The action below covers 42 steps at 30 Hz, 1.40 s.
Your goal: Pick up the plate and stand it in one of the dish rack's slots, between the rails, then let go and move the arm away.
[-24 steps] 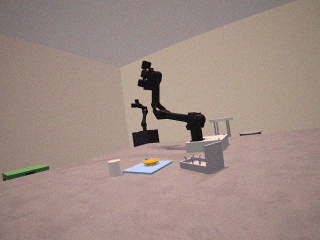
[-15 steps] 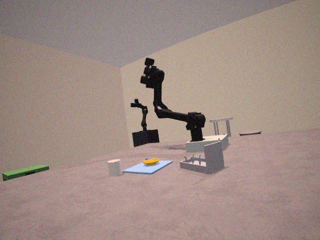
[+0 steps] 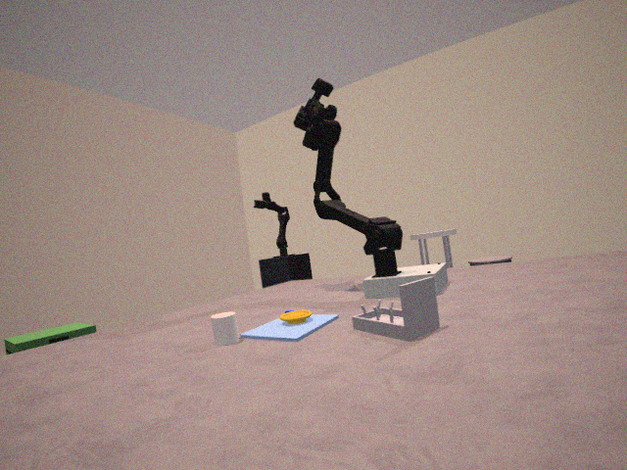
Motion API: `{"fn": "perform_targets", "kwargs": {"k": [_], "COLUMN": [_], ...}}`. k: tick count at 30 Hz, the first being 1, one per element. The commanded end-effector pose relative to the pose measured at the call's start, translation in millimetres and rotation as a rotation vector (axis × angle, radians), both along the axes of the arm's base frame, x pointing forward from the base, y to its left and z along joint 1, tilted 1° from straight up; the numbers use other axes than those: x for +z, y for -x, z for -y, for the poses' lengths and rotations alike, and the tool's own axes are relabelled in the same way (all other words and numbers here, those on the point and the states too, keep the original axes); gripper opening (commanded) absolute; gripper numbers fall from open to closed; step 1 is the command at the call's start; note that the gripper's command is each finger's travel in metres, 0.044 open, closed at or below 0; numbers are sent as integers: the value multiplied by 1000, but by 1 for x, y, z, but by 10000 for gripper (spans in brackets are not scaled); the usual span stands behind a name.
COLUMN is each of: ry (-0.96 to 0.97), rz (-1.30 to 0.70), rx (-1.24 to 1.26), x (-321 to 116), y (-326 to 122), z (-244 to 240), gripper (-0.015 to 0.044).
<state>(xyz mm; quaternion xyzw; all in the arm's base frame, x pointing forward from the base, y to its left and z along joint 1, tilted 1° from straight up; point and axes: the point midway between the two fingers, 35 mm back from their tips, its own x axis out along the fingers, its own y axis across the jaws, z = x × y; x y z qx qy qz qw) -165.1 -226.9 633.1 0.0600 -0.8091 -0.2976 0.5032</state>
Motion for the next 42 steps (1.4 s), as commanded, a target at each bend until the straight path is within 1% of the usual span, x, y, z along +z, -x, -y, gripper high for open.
{"fn": "perform_targets", "kwargs": {"k": [1,8,16,20,26,34,42], "ry": [125,307,496,527,627,760,865], "rz": [-62,-171,-323,-370,-493,-697,-914], "rx": [-4,-23,-40,-12,-11,-14,3], "x": [21,46,61,60,59,47,22], "y": [-16,-44,-88,-105,-144,-209,-278], "z": [-45,-111,-182,-199,-239,-290,-327], "gripper": [400,400,400,400,400,400,400]}}
